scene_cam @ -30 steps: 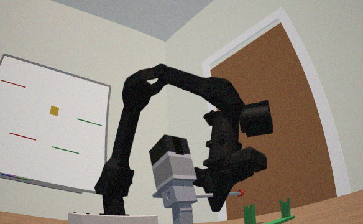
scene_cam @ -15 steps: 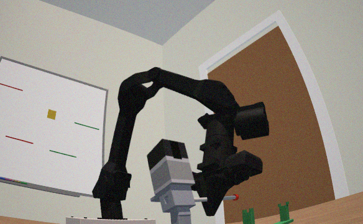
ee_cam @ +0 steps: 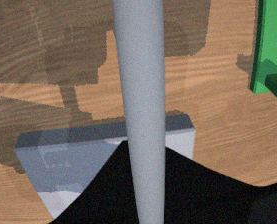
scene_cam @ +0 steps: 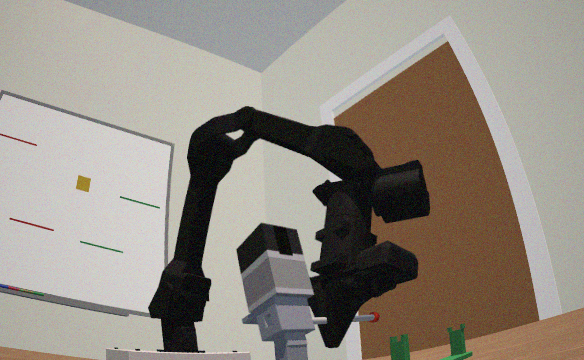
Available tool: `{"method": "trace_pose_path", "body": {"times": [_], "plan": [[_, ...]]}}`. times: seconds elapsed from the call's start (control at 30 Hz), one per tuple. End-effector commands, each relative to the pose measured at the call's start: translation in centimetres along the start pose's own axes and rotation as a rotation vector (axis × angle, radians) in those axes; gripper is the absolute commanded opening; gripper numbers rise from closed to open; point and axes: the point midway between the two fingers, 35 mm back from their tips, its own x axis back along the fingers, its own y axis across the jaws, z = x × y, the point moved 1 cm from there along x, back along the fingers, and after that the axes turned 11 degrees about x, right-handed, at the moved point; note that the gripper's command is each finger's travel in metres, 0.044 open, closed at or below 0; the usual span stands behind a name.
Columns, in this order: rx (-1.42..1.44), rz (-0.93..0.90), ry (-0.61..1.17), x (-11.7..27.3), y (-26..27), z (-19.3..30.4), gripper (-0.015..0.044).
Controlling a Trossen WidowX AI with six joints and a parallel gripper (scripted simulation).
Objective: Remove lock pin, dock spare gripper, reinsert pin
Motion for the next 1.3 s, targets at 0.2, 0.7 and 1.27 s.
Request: {"method": "trace_pose_path", "body": {"times": [0.2,0.7,1.27], "plan": [[0.002,-0.001,0.002,-0.2,0.1,0.7,0.0],[0.004,-0.007,0.0,-0.4,0.3,1.5,0.0],[0.001,-0.009,-0.003,-0.2,0.3,1.3,0.02]]}}
